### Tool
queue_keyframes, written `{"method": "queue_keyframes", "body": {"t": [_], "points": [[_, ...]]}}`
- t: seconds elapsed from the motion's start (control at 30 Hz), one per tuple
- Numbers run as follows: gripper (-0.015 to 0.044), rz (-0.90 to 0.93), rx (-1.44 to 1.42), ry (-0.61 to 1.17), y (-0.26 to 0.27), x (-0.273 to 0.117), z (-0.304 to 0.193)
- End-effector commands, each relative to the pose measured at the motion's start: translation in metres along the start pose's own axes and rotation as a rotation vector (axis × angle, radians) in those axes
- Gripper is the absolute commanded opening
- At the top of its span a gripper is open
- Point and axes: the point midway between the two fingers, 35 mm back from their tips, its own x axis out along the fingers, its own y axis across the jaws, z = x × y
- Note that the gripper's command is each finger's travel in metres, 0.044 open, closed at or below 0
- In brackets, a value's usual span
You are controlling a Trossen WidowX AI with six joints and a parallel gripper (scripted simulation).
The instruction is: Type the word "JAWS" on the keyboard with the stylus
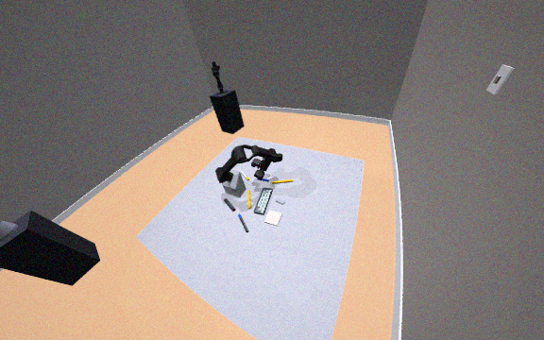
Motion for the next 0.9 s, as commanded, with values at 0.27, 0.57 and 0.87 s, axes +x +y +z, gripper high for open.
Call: {"method": "queue_keyframes", "body": {"t": [0.27, 0.57, 0.87], "points": [[0.015, 0.006, -0.005, -0.005, -0.0002, 0.0078, -0.0027], [0.015, 0.006, -0.004, -0.005, -0.0001, 0.0106, -0.0043], [0.015, 0.006, -0.004, -0.005, -0.0001, 0.0141, -0.0063]]}}
